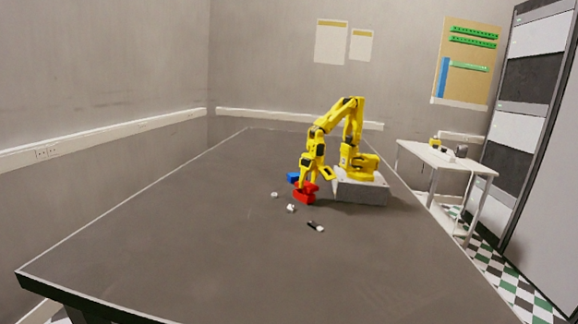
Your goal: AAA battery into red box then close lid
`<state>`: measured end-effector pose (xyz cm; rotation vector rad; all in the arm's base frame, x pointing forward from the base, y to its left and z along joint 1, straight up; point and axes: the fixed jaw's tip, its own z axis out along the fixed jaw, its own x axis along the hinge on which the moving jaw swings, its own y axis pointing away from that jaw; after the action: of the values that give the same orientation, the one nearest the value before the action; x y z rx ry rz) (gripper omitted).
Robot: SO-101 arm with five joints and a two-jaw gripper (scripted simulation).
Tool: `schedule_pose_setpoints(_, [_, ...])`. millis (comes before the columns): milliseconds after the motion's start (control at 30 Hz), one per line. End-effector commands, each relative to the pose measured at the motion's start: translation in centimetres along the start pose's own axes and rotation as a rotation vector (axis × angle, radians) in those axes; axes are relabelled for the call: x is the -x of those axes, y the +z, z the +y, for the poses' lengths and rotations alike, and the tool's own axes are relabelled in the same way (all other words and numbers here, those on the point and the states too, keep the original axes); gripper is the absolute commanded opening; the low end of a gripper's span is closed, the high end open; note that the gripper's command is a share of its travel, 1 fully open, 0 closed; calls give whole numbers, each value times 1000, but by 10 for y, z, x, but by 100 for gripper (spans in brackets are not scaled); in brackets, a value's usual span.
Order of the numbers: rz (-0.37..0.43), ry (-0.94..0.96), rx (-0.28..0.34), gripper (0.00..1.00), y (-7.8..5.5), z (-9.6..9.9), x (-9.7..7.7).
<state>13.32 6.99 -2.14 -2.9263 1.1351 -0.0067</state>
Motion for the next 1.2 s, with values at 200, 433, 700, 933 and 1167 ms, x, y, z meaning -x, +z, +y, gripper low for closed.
schedule_pose_setpoints(200, [-3,-1,3,23,-3,-1,0])
schedule_pose_setpoints(433, [-5,-1,10,23,-3,-1,0])
schedule_pose_setpoints(700, [-5,-1,11,23,-3,-1,0])
schedule_pose_setpoints(933, [-5,-1,11,23,-2,-1,0])
schedule_pose_setpoints(1167, [-5,-1,11,23,0,-1,0])
